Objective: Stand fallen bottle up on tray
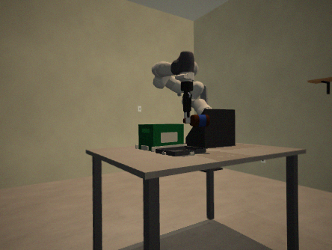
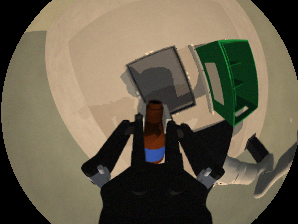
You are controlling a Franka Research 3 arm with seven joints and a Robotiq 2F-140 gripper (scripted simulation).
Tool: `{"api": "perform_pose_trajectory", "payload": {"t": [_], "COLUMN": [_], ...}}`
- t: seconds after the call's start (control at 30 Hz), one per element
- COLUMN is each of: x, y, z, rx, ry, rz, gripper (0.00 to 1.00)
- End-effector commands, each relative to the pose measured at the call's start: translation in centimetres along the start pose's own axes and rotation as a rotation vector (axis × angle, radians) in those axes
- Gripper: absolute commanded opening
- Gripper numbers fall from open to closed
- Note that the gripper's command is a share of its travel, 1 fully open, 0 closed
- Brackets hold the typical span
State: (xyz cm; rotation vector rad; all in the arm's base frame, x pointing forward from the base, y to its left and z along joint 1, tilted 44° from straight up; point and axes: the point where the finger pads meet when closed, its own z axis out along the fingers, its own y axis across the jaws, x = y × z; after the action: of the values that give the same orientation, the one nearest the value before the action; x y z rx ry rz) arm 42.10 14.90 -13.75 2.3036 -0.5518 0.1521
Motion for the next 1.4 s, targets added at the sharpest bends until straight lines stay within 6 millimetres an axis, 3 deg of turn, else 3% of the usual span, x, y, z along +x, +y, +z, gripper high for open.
{"api": "perform_pose_trajectory", "payload": {"t": [0.0,0.93,1.37], "x": [-0.12,-0.12,-0.13], "y": [-0.13,-0.13,-0.12], "z": [-0.22,-0.22,-0.21], "rx": [0.006,0.006,0.005], "ry": [-0.001,-0.001,-0.002], "rz": [0.024,0.028,0.139], "gripper": [0.00,0.00,0.00]}}
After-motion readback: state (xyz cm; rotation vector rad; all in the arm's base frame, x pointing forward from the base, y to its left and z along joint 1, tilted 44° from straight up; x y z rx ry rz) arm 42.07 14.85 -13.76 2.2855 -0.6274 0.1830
